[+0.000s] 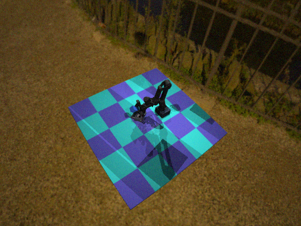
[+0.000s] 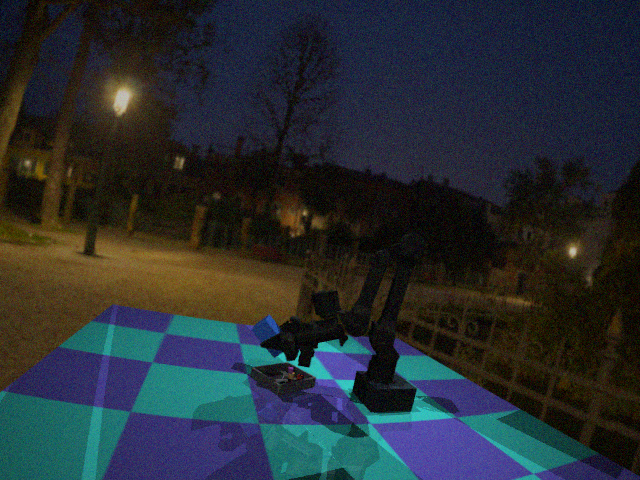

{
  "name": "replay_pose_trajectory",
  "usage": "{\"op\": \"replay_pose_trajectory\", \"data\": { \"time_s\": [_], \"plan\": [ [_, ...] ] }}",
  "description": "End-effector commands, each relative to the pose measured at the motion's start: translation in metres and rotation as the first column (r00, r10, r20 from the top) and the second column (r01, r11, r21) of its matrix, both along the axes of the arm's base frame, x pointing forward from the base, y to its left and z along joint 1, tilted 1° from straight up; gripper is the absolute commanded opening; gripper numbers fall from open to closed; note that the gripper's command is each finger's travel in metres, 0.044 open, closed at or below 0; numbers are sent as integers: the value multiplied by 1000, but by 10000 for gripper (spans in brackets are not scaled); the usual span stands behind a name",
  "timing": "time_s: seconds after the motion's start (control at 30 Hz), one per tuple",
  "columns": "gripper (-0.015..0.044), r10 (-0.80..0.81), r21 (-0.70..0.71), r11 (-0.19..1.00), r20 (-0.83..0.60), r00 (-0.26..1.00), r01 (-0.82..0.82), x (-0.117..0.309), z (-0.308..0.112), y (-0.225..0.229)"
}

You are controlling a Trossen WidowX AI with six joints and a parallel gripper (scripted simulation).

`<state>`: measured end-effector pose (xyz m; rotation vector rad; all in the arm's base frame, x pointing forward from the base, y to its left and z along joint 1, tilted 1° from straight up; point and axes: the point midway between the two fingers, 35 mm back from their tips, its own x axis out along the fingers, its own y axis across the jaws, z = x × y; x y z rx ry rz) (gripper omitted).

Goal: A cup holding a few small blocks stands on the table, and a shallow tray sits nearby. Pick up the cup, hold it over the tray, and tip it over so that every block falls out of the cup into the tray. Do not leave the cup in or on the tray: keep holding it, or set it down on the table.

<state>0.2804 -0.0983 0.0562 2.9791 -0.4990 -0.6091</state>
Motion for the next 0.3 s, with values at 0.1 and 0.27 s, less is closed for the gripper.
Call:
{"op": "replay_pose_trajectory", "data": {
  "time_s": [0.1, 0.27],
  "plan": [
    [0, -6, -5, 1000, 26, 1000, 7, -2, -2, 0],
    [0, -6, -9, 1000, 39, 999, 6, -3, -1, 0]
  ]
}}
